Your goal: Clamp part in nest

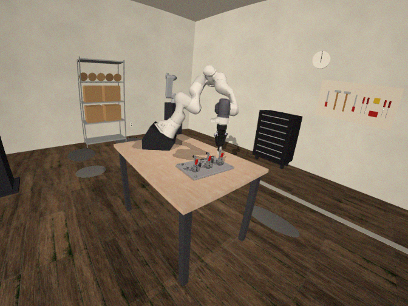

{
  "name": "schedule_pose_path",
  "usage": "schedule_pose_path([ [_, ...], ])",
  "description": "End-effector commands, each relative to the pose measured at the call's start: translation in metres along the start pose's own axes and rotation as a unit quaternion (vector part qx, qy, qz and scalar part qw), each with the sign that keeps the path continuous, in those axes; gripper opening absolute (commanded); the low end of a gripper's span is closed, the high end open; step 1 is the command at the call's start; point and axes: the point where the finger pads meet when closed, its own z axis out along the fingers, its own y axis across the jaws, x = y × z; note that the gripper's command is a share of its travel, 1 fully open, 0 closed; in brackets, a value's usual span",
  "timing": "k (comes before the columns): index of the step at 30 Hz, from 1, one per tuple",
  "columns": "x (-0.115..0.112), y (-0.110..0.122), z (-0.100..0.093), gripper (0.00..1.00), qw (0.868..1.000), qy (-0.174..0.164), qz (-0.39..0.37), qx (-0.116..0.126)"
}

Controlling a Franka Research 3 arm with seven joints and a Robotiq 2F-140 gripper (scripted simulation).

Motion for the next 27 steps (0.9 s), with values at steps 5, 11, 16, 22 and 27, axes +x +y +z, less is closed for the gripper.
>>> schedule_pose_path([
  [5,0.002,-0.001,-0.001,0.00,1.000,0.002,0.006,0.000],
  [11,0.002,-0.001,-0.007,0.28,1.000,0.002,0.006,0.000],
  [16,0.001,-0.001,-0.034,0.28,1.000,0.002,0.006,0.000],
  [22,0.001,-0.001,-0.079,0.28,1.000,0.002,0.006,0.000],
  [27,0.001,-0.001,-0.110,0.28,1.000,0.002,0.006,0.000],
])
